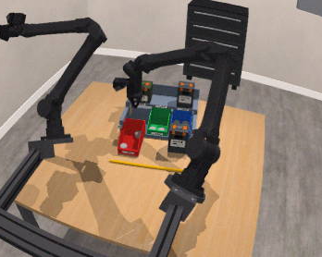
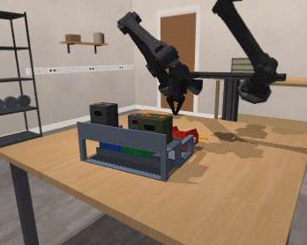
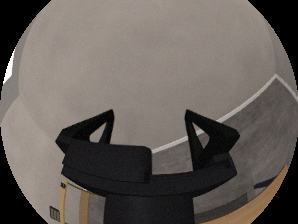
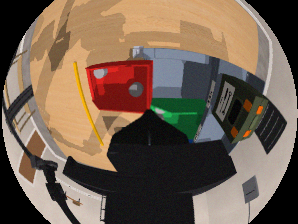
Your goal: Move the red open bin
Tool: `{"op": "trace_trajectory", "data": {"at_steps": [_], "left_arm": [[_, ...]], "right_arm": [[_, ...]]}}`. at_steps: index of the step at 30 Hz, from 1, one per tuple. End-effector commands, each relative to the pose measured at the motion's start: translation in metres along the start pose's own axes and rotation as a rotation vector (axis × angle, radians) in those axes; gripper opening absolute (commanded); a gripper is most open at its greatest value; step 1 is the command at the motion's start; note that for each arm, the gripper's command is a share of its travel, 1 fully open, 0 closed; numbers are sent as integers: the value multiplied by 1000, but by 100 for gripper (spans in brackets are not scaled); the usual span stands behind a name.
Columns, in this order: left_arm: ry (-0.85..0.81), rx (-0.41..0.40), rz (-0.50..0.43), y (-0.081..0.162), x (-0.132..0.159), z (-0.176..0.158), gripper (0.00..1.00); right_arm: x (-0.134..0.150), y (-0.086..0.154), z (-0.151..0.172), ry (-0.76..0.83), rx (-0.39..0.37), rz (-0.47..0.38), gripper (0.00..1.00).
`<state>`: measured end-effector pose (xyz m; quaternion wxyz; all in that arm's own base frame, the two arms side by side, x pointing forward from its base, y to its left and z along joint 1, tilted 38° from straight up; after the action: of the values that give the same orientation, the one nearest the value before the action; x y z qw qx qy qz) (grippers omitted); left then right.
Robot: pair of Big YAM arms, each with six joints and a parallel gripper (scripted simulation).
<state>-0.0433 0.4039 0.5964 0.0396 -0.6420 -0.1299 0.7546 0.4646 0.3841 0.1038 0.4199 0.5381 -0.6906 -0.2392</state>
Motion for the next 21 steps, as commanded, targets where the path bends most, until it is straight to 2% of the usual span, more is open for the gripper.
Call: {"op": "trace_trajectory", "data": {"at_steps": [1, 8, 21], "left_arm": [[5, -15, -50, 4, -38, 10, 100], [5, -15, -50, 4, -38, 10, 100], [5, -15, -50, 4, -38, 10, 100]], "right_arm": [[-7, 17, -16, -6, 19, -25, 0], [-6, 7, -11, 3, 4, -12, 0], [-3, 3, -5, 11, -6, -5, 0]]}}
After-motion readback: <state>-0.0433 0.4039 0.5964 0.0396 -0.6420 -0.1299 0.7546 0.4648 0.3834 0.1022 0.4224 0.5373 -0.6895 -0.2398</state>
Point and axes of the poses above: on each arm, the point where the finger pads meet when closed, its own y axis back along the fingers, its own z axis across the jaws, x = y × z, the point moved 2 cm from there along y, back along the fingers, and after that the axes turned 8 degrees about -y, right-handed, at the moved point
